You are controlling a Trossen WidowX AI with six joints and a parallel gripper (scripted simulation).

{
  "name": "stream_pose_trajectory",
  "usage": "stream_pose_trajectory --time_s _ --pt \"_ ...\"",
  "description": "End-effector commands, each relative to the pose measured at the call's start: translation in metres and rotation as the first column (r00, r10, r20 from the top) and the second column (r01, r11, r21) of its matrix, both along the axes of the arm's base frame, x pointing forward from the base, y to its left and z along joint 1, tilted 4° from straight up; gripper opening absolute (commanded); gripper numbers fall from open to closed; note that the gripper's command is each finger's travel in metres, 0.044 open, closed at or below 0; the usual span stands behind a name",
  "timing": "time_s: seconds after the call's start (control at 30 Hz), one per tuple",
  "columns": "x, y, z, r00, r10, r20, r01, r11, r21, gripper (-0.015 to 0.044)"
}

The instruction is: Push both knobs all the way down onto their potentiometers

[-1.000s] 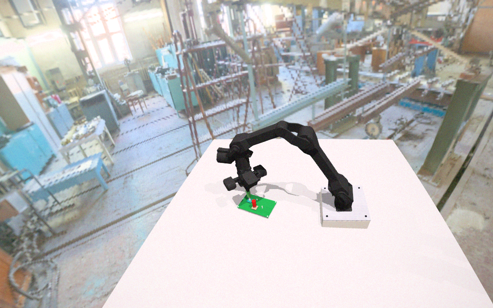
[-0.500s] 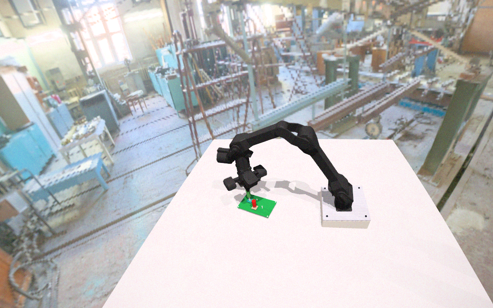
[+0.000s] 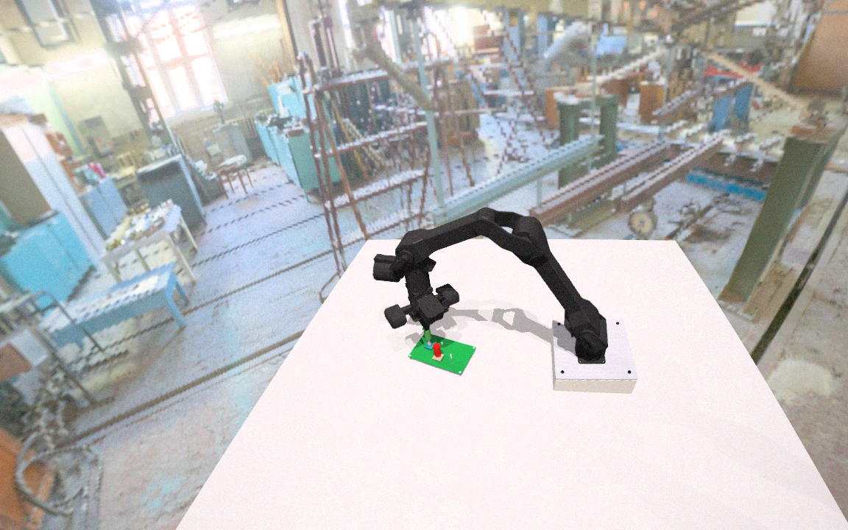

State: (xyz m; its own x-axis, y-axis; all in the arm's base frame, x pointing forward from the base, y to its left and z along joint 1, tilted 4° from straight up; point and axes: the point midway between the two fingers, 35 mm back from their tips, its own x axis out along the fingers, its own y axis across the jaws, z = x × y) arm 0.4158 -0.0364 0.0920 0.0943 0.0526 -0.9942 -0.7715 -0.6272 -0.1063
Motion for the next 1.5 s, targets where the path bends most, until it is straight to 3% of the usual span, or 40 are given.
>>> stream_pose_trajectory --time_s 0.0,1.47 --pt "0.001 0.000 -0.008 1.000 0.000 -0.003 0.000 1.000 -0.004 0.0000" --pt "0.002 0.001 -0.027 1.000 0.000 -0.003 0.000 1.000 -0.004 0.0000"
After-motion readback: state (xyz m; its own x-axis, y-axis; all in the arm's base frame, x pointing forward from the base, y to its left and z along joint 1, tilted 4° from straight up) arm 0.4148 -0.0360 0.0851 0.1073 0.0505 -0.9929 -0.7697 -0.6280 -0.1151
